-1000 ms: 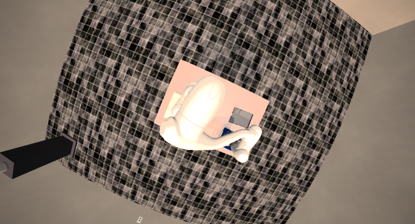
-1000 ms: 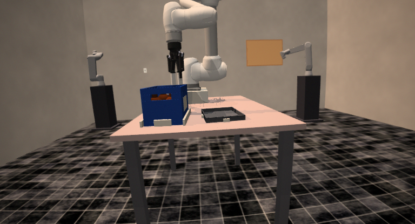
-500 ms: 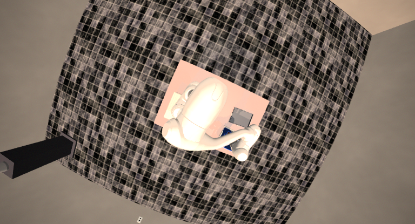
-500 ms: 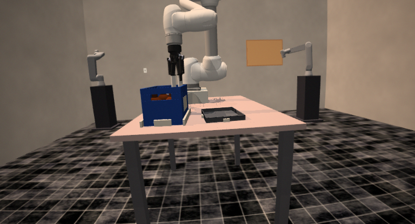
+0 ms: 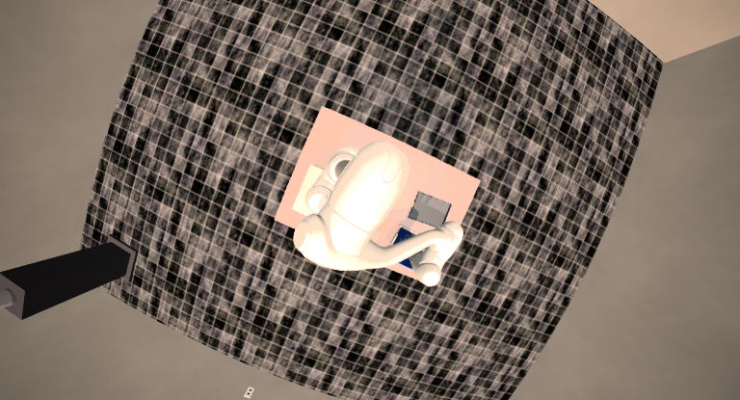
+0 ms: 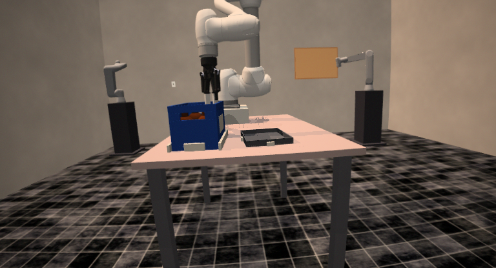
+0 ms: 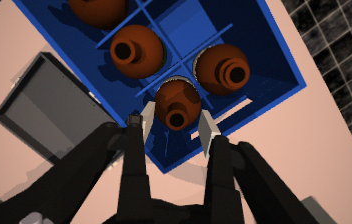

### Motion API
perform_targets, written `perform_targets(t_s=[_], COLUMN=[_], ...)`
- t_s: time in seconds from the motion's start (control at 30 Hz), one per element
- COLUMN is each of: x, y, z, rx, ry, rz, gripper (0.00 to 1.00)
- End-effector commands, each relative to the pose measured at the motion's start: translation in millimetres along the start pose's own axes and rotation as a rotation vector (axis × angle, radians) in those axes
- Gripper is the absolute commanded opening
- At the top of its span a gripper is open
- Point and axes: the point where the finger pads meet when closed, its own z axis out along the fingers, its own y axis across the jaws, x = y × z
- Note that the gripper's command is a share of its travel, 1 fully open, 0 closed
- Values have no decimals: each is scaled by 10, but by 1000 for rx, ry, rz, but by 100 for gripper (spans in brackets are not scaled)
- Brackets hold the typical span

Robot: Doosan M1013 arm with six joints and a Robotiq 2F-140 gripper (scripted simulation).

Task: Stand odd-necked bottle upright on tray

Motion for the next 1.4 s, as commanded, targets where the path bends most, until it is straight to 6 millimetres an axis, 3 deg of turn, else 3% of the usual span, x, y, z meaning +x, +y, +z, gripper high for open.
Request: perform_targets(t_s=[0.0, 1.37], x=[0, 0], y=[0, 0], z=[19, 60], rx=[0, 0], ry=[0, 0], rz=[0, 0], gripper=[38, 38])
